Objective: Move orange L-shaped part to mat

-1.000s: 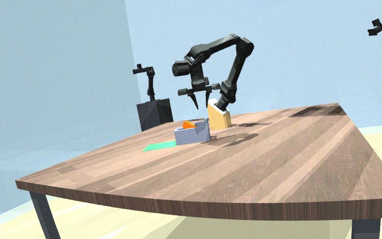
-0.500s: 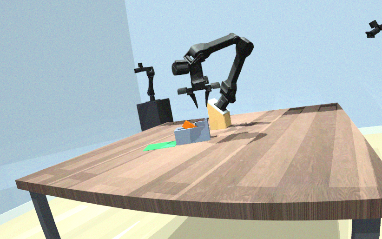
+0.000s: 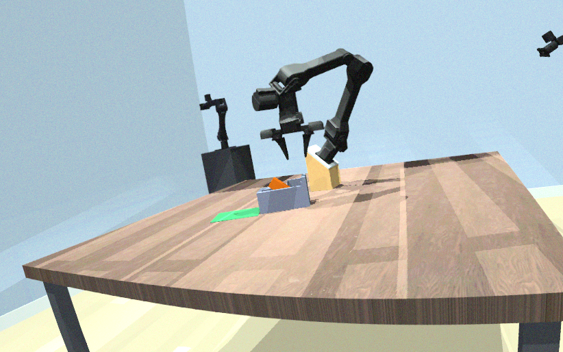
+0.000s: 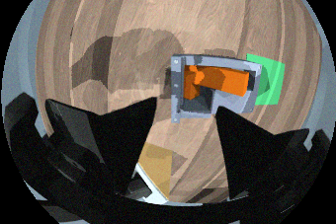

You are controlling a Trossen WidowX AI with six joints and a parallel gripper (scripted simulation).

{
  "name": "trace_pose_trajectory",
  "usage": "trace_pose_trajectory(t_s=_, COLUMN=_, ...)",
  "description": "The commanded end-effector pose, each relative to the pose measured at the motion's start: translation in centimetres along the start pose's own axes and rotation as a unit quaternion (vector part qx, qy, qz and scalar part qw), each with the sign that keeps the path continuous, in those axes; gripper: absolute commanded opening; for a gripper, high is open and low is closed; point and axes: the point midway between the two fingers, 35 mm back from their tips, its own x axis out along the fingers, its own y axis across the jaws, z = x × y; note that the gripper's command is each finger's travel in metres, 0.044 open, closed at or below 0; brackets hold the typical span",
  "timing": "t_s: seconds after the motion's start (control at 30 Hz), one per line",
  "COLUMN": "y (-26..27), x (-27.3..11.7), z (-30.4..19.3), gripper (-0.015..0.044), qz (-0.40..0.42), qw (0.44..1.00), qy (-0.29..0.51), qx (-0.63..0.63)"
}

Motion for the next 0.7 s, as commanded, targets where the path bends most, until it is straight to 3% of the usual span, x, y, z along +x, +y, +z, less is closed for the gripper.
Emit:
trace_pose_trajectory(t_s=0.0, y=-1.1, x=-0.1, z=0.4, gripper=0.0280, qz=0.000, qw=0.994, qy=0.002, qx=0.106)
trace_pose_trajectory(t_s=0.2, y=-3.8, x=-0.2, z=1.1, gripper=0.0280, qz=0.000, qw=0.920, qy=0.005, qx=0.391)
trace_pose_trajectory(t_s=0.4, y=-6.5, x=-0.2, z=1.6, gripper=0.0280, qz=-0.003, qw=0.772, qy=0.008, qx=0.636)
trace_pose_trajectory(t_s=0.67, y=-6.8, x=-0.1, z=1.6, gripper=0.0280, qz=-0.003, qw=0.751, qy=0.008, qx=0.660)
